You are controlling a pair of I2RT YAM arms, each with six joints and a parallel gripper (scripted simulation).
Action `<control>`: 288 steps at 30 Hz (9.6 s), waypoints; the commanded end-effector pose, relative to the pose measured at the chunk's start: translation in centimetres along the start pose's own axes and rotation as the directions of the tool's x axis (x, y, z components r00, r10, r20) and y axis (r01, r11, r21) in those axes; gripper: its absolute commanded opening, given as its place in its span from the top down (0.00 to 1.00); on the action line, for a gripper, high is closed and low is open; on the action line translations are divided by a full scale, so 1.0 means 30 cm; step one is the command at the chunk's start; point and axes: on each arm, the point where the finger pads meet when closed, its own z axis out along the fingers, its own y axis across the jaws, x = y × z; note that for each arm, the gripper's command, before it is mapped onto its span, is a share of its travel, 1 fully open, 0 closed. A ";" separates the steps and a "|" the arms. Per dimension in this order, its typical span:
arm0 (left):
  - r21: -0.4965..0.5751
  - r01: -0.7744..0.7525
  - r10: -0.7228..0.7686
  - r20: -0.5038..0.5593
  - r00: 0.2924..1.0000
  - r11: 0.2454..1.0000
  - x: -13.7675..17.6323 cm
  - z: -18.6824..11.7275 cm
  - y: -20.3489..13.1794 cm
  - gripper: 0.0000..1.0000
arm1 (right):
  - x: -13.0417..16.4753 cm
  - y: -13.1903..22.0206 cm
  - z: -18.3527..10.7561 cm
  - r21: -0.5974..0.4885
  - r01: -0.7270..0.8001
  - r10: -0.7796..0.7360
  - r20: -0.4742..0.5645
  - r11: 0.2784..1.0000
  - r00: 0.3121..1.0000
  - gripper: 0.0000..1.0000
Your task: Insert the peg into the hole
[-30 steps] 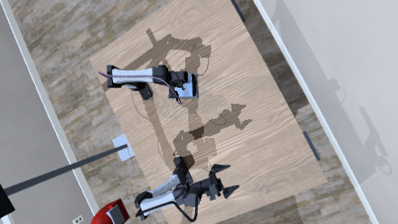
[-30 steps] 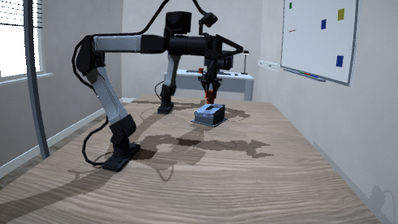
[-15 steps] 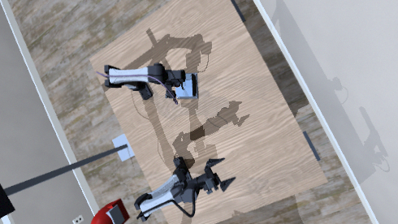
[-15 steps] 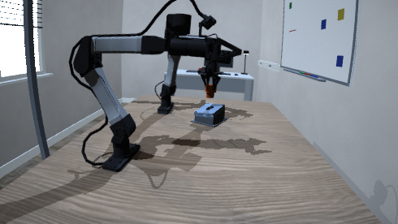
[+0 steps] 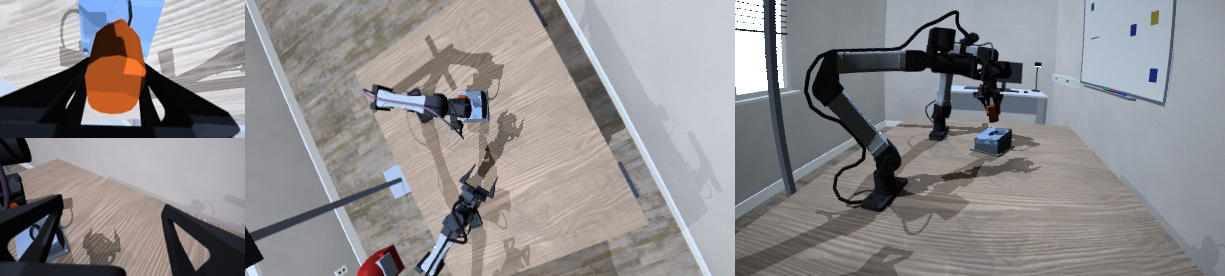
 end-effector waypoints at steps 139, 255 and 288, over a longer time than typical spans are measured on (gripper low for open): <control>-0.059 -0.006 0.000 -0.097 0.995 0.998 -0.044 0.146 0.005 0.60 | 0.113 0.520 -0.202 -0.473 -0.032 -0.002 -0.070 0.880 0.998 0.00; -0.039 -0.002 -0.002 -0.105 0.994 0.999 -0.047 0.146 0.033 0.60 | 0.113 0.520 -0.202 -0.473 -0.032 -0.002 -0.070 0.880 0.998 0.00; -0.066 -0.005 -0.002 -0.109 0.994 0.998 -0.032 0.137 -0.011 0.60 | 0.113 0.520 -0.202 -0.473 -0.032 -0.002 -0.070 0.880 0.998 0.00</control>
